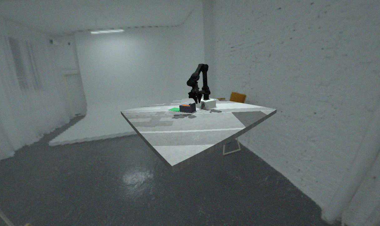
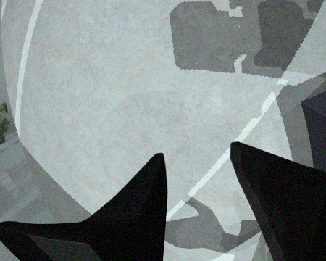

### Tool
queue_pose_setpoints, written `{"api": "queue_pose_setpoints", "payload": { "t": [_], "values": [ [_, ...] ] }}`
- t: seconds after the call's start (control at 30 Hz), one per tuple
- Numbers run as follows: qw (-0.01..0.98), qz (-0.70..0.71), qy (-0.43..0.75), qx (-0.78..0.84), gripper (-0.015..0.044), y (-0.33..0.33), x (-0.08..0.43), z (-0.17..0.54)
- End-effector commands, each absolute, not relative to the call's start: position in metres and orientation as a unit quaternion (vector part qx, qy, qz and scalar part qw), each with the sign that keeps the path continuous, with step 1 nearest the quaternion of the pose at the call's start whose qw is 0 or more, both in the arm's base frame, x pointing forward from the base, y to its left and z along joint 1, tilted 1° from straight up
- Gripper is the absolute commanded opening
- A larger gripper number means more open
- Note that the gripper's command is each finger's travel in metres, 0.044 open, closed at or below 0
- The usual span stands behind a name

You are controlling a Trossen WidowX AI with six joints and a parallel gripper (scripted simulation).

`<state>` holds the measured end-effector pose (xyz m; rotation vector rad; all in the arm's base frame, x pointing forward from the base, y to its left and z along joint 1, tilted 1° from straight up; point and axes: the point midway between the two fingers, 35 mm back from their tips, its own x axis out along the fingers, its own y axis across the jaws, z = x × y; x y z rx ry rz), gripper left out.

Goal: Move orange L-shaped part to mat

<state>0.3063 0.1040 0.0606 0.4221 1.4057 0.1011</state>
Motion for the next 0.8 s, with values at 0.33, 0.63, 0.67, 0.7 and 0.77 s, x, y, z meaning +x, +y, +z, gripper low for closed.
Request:
{"api": "queue_pose_setpoints", "payload": {
  "t": [0.33,0.63,0.67,0.7,0.77],
  "values": [
    [0.710,0.052,0.700,-0.052,0.0180,-0.001,0.257,0.096],
    [0.710,0.052,0.700,-0.052,0.0180,-0.001,0.261,0.059],
    [0.710,0.052,0.700,-0.052,0.0180,-0.001,0.260,0.046],
    [0.710,0.052,0.700,-0.052,0.0180,-0.001,0.259,0.032],
    [0.710,0.052,0.700,-0.052,0.0180,-0.001,0.258,0.021]
  ]
}}
